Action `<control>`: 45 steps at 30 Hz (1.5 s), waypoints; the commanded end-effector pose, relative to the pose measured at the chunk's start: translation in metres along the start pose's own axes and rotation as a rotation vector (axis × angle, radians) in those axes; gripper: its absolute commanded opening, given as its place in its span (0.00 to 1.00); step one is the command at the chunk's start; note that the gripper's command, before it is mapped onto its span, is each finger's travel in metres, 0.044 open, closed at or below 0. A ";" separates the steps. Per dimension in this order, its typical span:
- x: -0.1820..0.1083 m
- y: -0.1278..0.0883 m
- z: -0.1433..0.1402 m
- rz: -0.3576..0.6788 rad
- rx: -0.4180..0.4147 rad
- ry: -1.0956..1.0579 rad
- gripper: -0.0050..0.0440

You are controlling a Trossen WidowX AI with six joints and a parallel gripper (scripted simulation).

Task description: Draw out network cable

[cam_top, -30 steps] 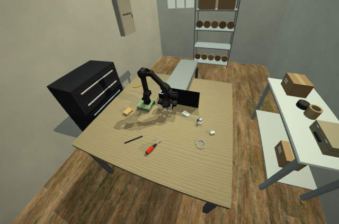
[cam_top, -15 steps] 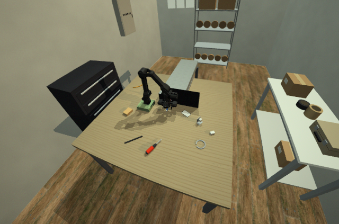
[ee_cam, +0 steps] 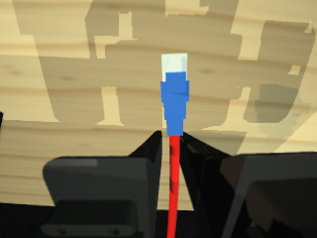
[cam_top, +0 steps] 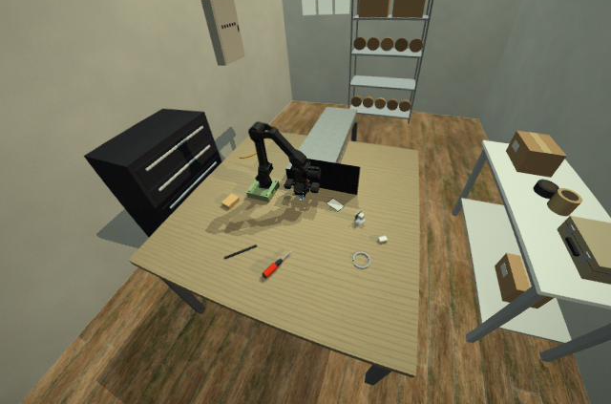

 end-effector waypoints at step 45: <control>0.042 -0.014 0.004 -0.006 0.025 0.026 0.00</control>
Point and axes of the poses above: the point midway between the two fingers, 35 mm back from their tips, its own y axis out along the fingers, its own z axis across the jaws, x = y × z, the point moved 1 cm from there along -y, back along the fingers, and after that the axes turned 9 degrees about y, right-handed, at the moved point
